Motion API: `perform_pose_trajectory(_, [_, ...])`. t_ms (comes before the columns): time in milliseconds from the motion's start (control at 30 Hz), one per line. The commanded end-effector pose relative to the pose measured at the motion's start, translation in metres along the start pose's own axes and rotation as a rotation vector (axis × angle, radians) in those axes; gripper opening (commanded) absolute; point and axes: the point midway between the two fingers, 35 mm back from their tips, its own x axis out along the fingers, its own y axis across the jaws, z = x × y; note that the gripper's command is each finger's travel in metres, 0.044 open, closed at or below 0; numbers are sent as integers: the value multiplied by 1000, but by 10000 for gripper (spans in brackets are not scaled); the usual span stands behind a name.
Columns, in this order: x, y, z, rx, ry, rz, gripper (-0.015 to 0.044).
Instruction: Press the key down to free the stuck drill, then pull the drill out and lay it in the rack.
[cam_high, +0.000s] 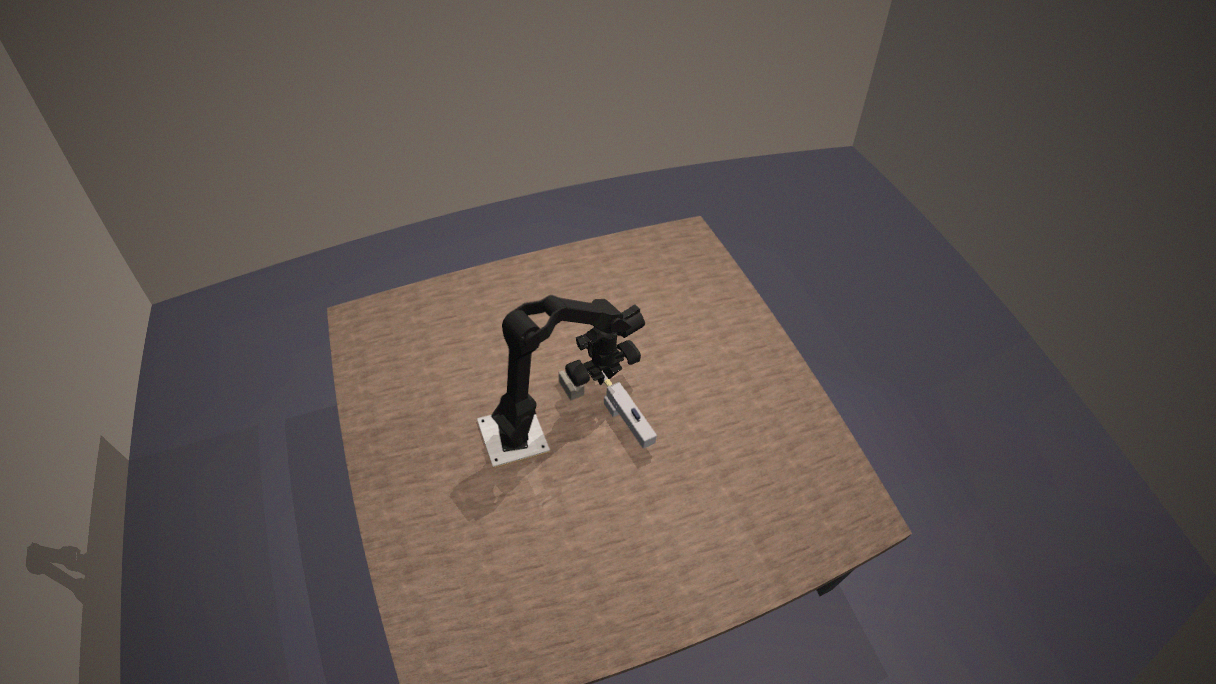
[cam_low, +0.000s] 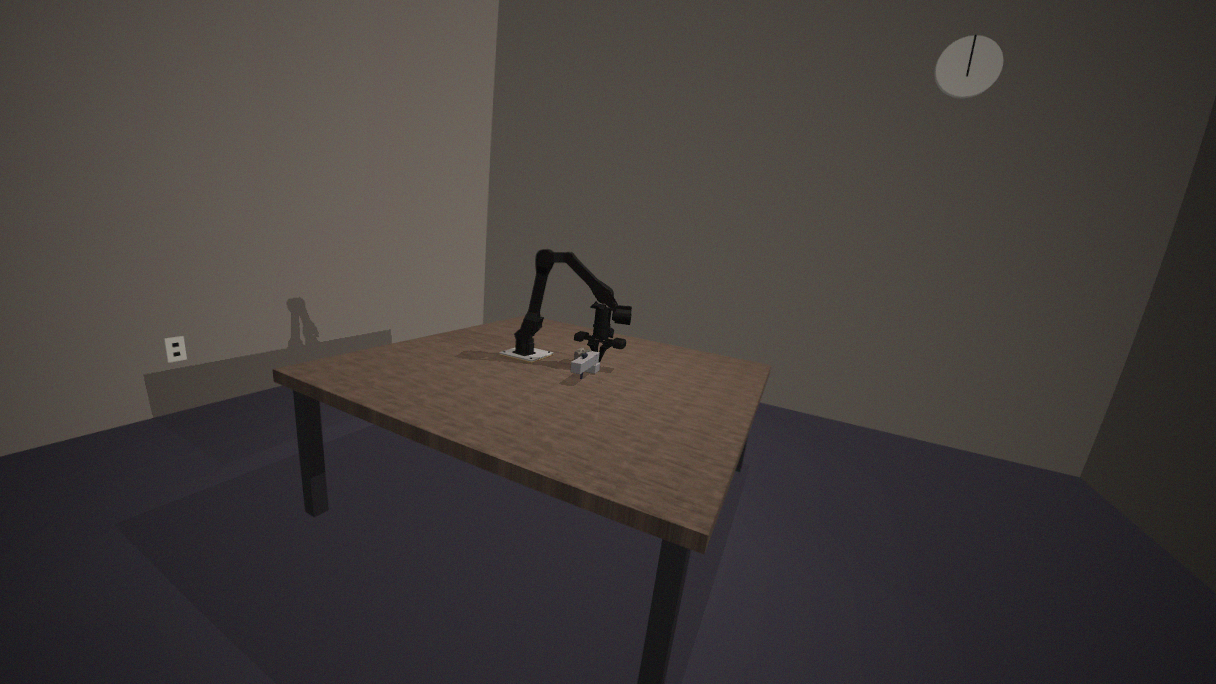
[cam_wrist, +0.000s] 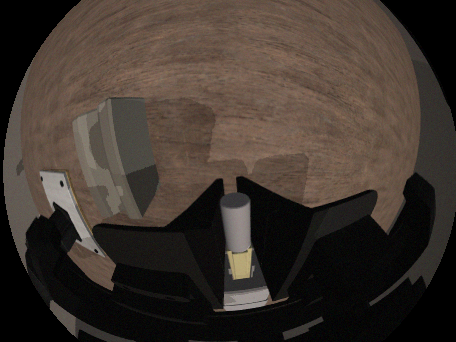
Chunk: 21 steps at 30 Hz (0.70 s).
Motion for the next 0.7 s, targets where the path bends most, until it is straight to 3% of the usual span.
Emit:
perform_pose_trajectory(0, [-3, -3, 6, 2, -6, -7, 0])
perform_pose_trajectory(367, [-3, -4, 23, 2, -7, -7, 0])
perform_pose_trajectory(667, [0, -1, 17, 1, -1, 2, 236])
